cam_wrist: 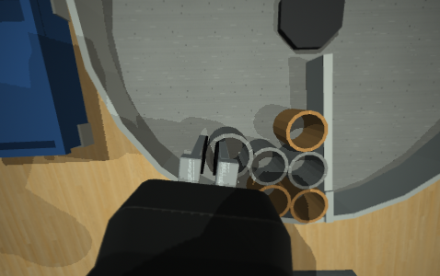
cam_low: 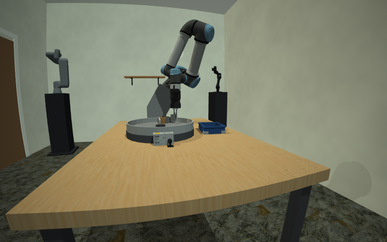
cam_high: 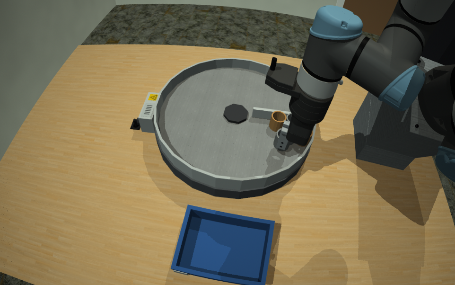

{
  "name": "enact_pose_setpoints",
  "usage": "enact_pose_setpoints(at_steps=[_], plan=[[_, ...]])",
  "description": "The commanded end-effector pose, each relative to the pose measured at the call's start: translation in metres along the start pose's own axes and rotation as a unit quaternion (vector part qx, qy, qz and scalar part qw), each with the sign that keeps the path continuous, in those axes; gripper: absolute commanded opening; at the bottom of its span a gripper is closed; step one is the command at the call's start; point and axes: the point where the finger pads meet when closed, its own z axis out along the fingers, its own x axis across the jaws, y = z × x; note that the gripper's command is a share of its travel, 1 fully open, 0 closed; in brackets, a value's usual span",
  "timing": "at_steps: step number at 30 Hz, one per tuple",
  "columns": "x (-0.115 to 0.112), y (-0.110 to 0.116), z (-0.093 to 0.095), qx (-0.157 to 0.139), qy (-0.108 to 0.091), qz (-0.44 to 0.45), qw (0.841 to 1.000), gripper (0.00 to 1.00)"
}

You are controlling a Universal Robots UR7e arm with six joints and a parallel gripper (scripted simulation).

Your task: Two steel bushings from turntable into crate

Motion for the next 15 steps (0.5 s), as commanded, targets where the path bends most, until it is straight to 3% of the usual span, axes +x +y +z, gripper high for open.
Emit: enact_pose_setpoints(at_steps=[1, 15], plan=[[0.0001, -0.0006, -0.0048, 0.001, 0.0, 0.0, 1.0, 0.0], [0.0001, -0.0005, -0.0078, 0.001, 0.0, 0.0, 1.0, 0.0]])
